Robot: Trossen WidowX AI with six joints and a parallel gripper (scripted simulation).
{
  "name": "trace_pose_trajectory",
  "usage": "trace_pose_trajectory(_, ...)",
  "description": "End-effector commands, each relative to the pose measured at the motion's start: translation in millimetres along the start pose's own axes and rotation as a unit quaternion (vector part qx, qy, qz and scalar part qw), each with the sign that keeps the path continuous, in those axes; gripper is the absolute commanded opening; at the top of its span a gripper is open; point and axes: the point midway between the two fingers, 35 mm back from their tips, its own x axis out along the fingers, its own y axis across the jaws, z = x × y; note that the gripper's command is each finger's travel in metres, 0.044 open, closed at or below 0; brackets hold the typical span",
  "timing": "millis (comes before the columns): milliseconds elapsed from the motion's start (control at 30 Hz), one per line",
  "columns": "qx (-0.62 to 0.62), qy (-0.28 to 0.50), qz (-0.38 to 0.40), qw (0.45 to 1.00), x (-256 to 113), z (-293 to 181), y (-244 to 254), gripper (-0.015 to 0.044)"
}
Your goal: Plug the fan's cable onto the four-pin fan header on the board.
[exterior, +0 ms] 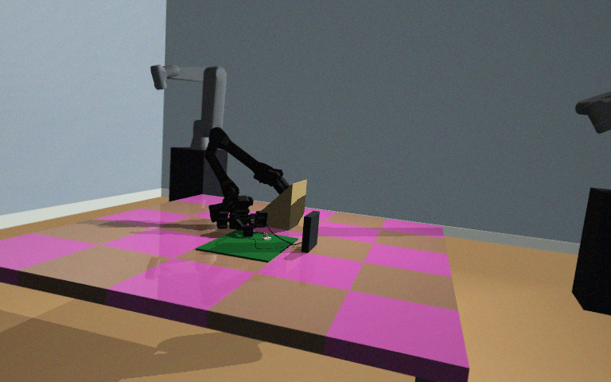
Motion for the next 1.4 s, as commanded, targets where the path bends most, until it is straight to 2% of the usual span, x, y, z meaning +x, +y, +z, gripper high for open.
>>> trace_pose_trajectory(0, 0.001, 0.0, 0.0, 1.0, -0.1, 0.1, 0.1, 0.0)
trace_pose_trajectory(33, 0.001, 0.0, 0.0, 1.0, -0.1, 0.1, 0.1, 0.0)
trace_pose_trajectory(300, 0.0, 0.0, 0.0, 1.0, 0.0, 0.0, 0.0, 0.0205)
trace_pose_trajectory(1067, 0.0, 0.0, 0.0, 1.0, -0.4, 0.0, -0.1, 0.0205)
trace_pose_trajectory(1367, -0.001, 0.004, 0.004, 1.0, -22.5, 3.0, -2.3, 0.0205)
